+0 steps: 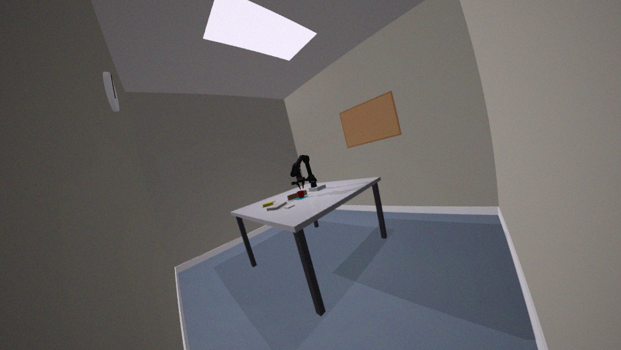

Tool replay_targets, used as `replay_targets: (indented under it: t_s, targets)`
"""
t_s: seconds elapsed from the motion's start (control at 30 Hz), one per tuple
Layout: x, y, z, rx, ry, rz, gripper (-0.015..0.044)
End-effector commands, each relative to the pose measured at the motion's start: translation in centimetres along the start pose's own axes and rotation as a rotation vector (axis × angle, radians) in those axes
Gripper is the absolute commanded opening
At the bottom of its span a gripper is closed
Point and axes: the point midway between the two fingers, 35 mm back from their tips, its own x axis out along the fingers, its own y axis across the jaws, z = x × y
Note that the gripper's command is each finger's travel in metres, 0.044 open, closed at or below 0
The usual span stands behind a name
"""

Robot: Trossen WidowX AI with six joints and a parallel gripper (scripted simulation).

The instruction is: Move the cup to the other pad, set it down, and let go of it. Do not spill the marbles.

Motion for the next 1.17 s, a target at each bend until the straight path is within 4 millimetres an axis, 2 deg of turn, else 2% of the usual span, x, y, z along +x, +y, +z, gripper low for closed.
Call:
replay_targets:
  t_s: [0.0, 0.37, 0.93, 1.13]
  targets:
    - [0.0, 0.0, 0.0, 0.0, 0.0, 0.0, 0.0154]
    - [-0.6, 0.0, 0.0, 0.0, 0.0, 0.0, 0.044]
    - [-6.2, -0.1, 0.1, 0.003, -0.005, -0.001, 0.044]
    - [-6.0, -0.2, 0.1, 0.001, -0.003, -0.003, 0.044]
